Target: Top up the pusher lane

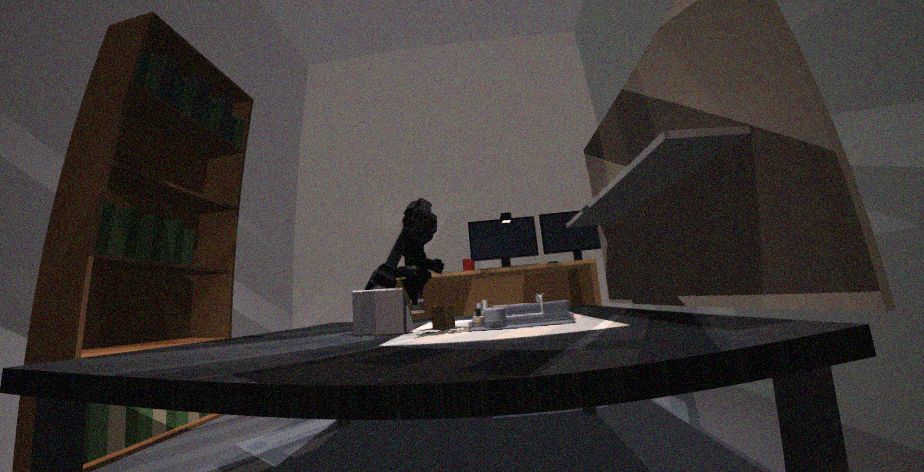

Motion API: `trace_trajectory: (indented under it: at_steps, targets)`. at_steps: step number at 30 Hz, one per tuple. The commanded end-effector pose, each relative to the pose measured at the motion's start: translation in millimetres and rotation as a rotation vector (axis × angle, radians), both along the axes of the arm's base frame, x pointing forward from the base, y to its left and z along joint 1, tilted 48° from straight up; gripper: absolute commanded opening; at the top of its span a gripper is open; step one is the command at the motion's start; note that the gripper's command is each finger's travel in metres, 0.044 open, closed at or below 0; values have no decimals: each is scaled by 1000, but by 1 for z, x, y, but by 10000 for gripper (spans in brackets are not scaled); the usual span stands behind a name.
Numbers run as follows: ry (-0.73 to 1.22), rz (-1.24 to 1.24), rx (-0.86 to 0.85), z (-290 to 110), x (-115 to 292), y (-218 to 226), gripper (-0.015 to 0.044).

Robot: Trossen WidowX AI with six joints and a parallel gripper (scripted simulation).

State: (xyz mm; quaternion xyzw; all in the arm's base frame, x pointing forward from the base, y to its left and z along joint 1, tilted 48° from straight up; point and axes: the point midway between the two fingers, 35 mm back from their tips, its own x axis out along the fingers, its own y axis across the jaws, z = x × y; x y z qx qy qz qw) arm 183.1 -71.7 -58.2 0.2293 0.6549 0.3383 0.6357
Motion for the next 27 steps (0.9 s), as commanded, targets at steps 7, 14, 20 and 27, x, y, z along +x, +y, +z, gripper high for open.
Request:
trace_trajectory:
  at_steps: [7,14,20,27]
  targets:
    - [-5,2,-5,33,3,-34,0]
    - [3,-9,-21,36,23,-23,0]
    - [12,-23,-33,42,48,-4,0]
    - [20,-37,-35,52,75,23,0]
